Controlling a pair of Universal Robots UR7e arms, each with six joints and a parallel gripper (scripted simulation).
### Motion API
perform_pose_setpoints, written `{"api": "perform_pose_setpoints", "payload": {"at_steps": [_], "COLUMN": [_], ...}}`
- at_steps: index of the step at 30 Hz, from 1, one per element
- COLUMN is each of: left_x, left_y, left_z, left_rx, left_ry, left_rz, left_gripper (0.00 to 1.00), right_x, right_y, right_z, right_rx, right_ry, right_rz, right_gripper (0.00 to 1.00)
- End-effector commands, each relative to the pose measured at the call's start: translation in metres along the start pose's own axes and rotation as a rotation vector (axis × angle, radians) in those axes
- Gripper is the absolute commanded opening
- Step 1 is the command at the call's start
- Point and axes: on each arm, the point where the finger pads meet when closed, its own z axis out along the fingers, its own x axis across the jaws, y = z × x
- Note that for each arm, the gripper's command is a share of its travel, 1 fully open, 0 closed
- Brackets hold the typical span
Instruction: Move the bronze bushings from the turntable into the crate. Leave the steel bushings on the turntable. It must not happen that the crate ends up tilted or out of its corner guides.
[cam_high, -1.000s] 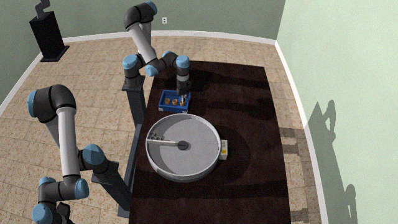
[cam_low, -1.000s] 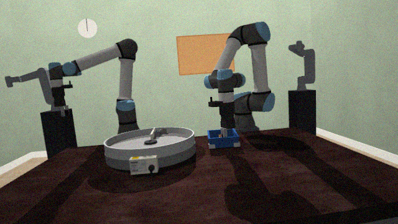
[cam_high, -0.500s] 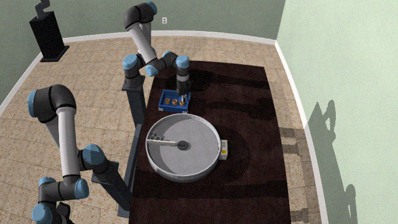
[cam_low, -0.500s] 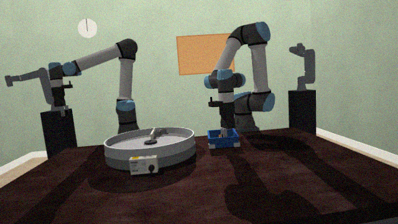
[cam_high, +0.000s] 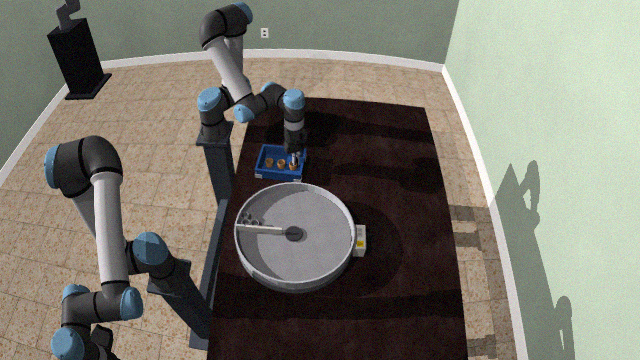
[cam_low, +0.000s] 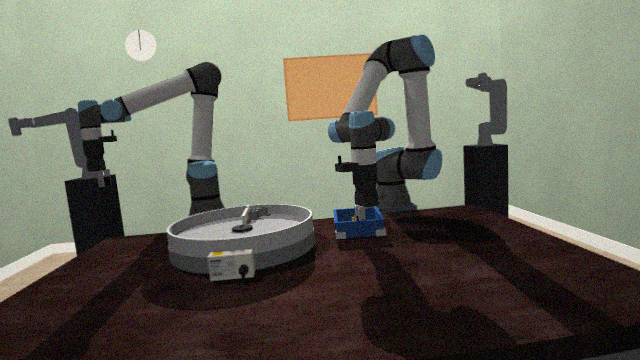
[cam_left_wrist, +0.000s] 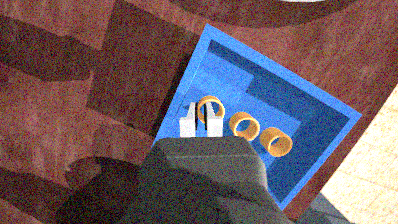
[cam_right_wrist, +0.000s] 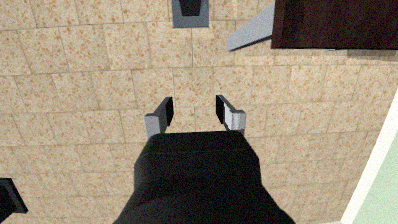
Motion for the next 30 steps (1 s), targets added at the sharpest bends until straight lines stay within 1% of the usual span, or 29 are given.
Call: {"api": "perform_pose_setpoints", "payload": {"at_steps": [1,3,4,30], "left_x": [-0.0002,-0.0002,-0.0002,-0.0002], "left_y": [-0.0004,-0.0004,-0.0004,-0.0004], "left_z": [-0.0005,-0.0005,-0.0005,-0.0005], "left_rx": [0.001,0.001,0.001,0.001], "left_ry": [-0.001,-0.001,-0.001,-0.001], "left_rz": [0.000,0.000,0.000,0.000], "left_gripper": [0.00,0.00,0.41,0.41], "right_x": [0.0001,0.0001,0.0001,0.0001], "right_y": [0.0004,0.0004,0.0004,0.0004], "right_z": [-0.0005,-0.0005,-0.0005,-0.0005], "right_rx": [-0.002,-0.002,-0.002,-0.002], "right_ry": [0.000,0.000,0.000,0.000], "right_rz": [0.000,0.000,0.000,0.000], "right_gripper": [1.00,1.00,1.00,1.00]}}
